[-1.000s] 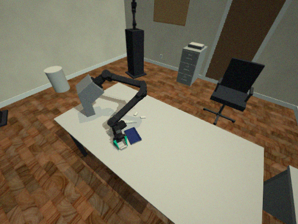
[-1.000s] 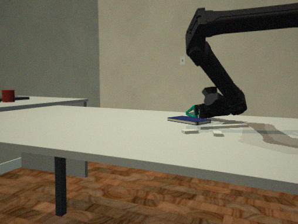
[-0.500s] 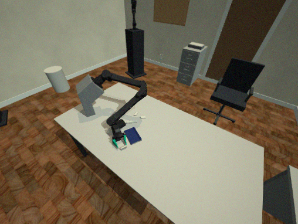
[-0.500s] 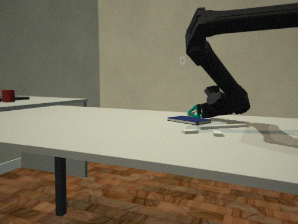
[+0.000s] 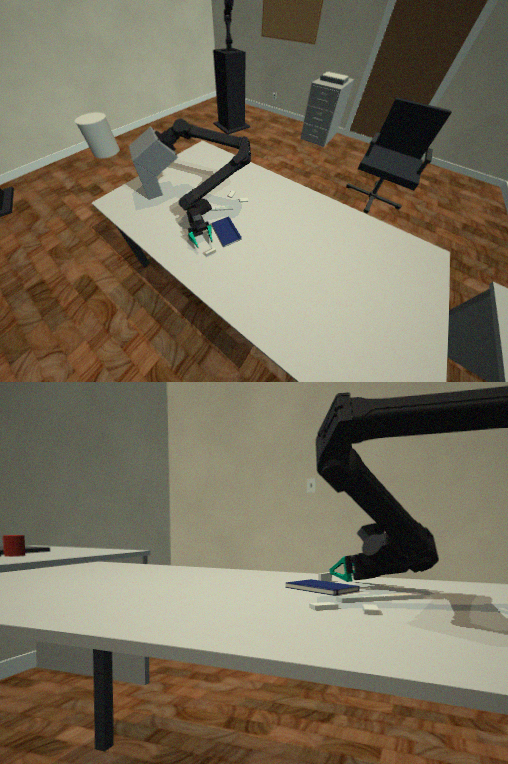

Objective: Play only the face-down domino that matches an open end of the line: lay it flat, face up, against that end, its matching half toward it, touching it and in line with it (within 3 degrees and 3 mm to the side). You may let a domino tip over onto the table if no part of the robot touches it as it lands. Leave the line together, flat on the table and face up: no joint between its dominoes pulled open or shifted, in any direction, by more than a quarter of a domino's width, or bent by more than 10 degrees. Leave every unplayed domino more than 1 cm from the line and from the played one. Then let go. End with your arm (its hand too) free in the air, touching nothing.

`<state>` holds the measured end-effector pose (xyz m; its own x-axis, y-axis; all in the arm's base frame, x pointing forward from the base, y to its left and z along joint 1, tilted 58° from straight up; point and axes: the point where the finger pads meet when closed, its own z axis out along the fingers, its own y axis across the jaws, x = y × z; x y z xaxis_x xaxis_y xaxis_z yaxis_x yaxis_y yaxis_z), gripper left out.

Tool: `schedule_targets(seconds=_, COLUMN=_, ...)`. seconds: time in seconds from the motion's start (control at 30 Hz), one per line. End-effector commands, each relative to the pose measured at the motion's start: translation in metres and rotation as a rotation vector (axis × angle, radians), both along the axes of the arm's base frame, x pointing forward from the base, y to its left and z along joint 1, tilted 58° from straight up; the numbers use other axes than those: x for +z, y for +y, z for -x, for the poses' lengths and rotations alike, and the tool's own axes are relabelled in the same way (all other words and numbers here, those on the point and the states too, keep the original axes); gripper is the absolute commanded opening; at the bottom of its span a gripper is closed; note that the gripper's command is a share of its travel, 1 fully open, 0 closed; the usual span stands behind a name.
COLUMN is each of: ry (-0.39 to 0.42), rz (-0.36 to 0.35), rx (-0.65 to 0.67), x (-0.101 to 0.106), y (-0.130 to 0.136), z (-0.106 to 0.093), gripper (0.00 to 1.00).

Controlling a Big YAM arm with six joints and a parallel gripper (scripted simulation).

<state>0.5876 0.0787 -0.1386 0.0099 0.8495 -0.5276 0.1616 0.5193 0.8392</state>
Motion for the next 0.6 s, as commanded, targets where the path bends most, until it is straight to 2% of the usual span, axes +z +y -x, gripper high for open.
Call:
schedule_targets(seconds=0.0, ry=-0.030, rz=-0.004, rx=-0.018, x=0.021, y=-0.016, z=0.010, gripper=0.72)
schedule_targets(seconds=0.13, ry=-0.053, rz=-0.008, rx=-0.025, x=0.035, y=-0.024, z=0.020, gripper=0.72)
schedule_targets(seconds=0.37, ry=-0.053, rz=-0.008, rx=-0.025, x=0.035, y=-0.024, z=0.020, gripper=0.72)
schedule_targets(seconds=0.4, ry=-0.023, rz=-0.005, rx=-0.002, x=0.025, y=-0.009, z=0.021, gripper=0.72)
schedule_targets(seconds=0.57, ry=-0.039, rz=-0.007, rx=-0.015, x=0.033, y=-0.019, z=0.023, gripper=0.72)
